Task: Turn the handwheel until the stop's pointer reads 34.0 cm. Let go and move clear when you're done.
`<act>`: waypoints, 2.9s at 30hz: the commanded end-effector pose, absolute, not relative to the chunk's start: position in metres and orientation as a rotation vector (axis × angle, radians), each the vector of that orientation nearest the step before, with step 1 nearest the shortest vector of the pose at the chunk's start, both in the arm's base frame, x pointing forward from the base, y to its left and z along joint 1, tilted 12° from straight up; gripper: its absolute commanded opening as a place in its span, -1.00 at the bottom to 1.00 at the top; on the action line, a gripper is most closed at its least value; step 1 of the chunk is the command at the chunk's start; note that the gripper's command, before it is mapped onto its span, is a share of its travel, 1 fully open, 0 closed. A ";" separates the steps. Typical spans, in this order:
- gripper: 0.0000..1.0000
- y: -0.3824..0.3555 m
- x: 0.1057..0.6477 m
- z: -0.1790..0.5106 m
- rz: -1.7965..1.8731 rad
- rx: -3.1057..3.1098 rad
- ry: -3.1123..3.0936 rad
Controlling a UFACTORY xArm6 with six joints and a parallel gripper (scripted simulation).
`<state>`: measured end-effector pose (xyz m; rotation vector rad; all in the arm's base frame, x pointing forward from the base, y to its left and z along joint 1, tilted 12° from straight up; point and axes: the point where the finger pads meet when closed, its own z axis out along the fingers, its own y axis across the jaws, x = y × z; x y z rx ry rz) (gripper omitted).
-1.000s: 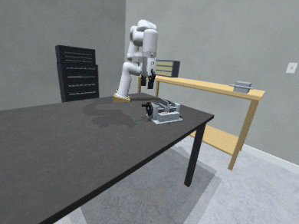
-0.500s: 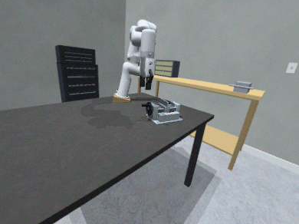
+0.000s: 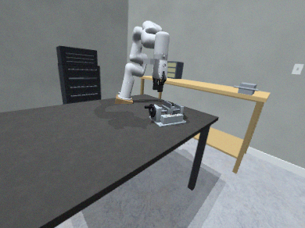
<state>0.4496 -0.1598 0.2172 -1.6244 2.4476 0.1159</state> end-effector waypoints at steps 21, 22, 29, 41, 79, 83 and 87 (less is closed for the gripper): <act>0.13 -0.021 0.531 0.253 0.108 -1.622 2.451; 0.13 -0.020 0.532 0.250 0.108 -1.622 2.451; 0.13 -0.013 0.537 0.211 0.108 -1.622 2.451; 0.13 -0.013 0.537 0.207 0.108 -1.622 2.451; 0.13 -0.013 0.537 0.207 0.108 -1.622 2.451; 0.13 -0.013 0.537 0.207 0.108 -1.622 2.451; 0.13 -0.013 0.537 0.207 0.108 -1.622 2.451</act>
